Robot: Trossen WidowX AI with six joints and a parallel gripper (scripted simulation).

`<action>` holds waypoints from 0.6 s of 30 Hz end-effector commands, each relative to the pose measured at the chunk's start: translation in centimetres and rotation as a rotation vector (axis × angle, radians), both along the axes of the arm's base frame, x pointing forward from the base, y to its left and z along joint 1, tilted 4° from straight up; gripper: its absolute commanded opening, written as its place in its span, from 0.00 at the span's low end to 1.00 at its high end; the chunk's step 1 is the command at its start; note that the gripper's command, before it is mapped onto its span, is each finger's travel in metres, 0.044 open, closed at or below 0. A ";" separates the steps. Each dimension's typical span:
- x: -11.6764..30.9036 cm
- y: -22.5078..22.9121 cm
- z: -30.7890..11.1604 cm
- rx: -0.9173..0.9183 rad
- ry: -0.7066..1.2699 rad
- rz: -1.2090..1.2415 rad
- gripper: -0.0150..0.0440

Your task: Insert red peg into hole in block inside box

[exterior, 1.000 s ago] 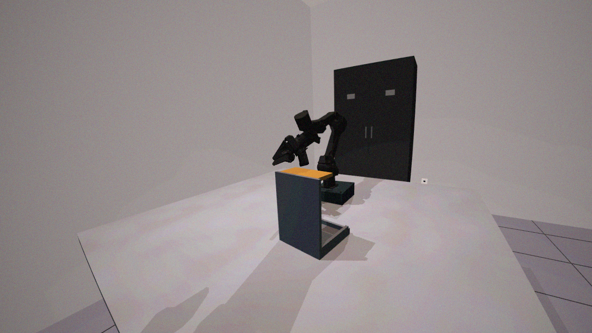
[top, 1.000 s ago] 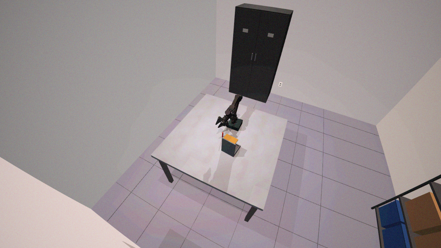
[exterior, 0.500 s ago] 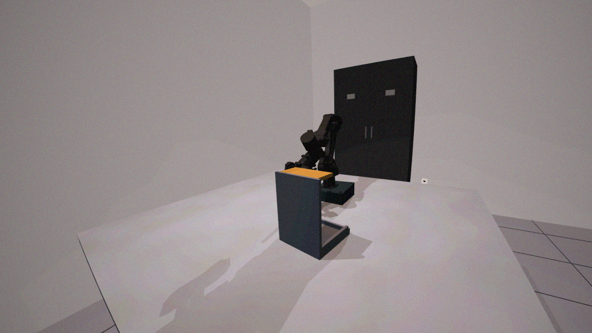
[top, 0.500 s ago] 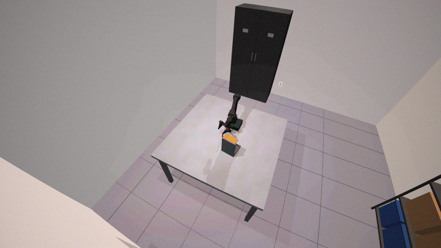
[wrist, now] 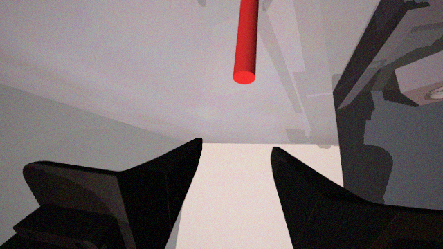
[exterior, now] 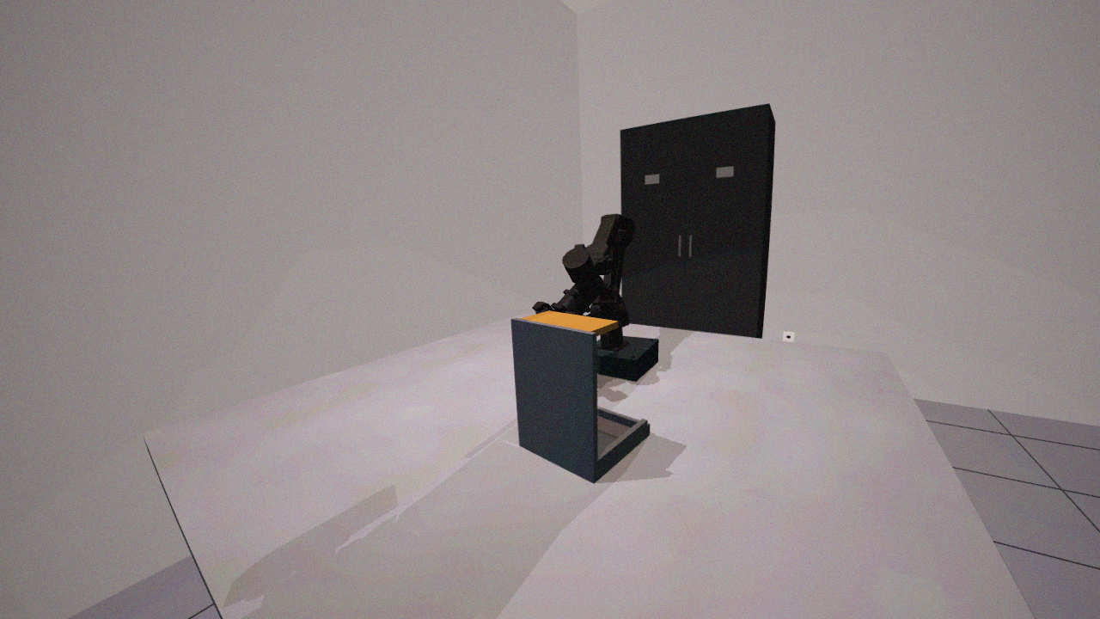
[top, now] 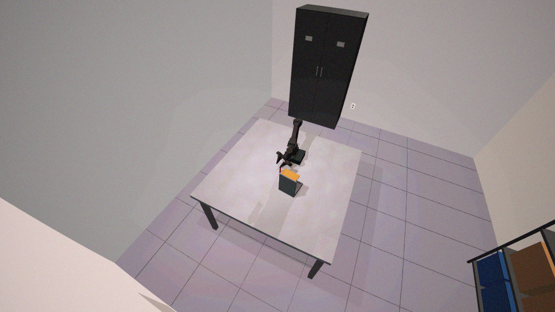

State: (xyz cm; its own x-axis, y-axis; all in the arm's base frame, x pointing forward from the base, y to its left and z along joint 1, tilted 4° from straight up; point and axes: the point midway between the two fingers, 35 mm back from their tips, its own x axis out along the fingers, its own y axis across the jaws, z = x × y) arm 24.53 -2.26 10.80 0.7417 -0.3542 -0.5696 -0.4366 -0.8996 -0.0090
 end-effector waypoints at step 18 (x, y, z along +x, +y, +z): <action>0.2 0.0 -1.5 -0.004 0.005 -0.005 0.63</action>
State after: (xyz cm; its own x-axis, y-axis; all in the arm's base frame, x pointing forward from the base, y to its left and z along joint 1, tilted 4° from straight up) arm 24.81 -2.20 10.11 0.7457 -0.3543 -0.5642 -0.4377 -0.8990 -0.0139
